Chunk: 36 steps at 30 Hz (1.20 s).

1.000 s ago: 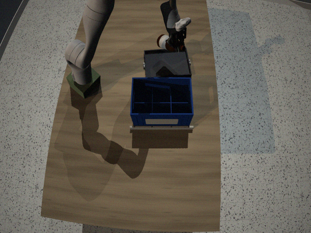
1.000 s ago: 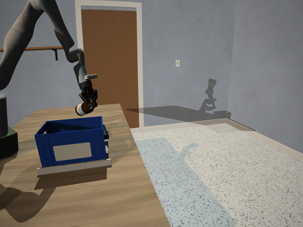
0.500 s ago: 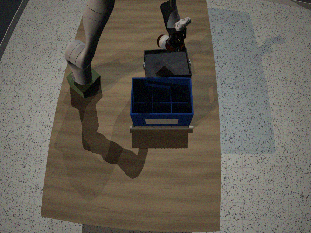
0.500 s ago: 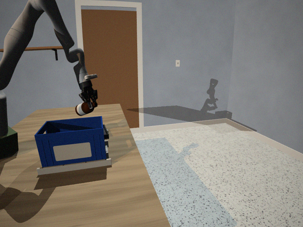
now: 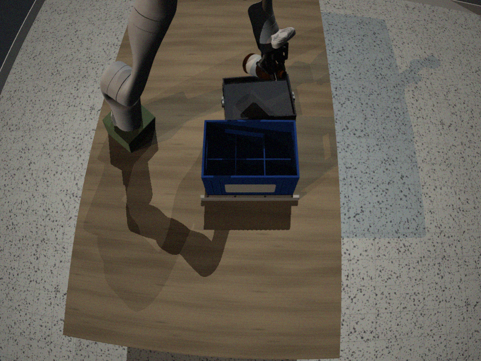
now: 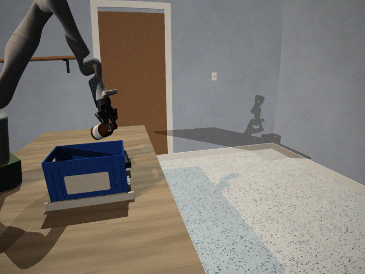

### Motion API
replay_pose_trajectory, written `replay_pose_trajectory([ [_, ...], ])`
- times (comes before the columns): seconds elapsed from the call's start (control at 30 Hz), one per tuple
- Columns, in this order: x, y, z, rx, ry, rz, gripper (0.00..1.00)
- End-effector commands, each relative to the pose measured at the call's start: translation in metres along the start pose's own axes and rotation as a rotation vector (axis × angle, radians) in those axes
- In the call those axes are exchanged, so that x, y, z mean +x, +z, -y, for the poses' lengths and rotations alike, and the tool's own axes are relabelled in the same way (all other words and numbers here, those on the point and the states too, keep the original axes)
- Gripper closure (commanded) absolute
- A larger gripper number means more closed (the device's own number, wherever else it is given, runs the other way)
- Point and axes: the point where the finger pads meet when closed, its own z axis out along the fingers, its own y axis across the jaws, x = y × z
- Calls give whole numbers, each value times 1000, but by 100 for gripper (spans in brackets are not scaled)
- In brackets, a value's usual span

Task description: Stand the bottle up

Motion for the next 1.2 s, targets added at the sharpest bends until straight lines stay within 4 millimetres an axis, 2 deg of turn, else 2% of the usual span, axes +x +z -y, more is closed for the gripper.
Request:
replay_pose_trajectory([
  [0.0,0,1,-1,-2,-3,-6,100],
  [1.17,-1,3,-2,-6,-6,-169,100],
])
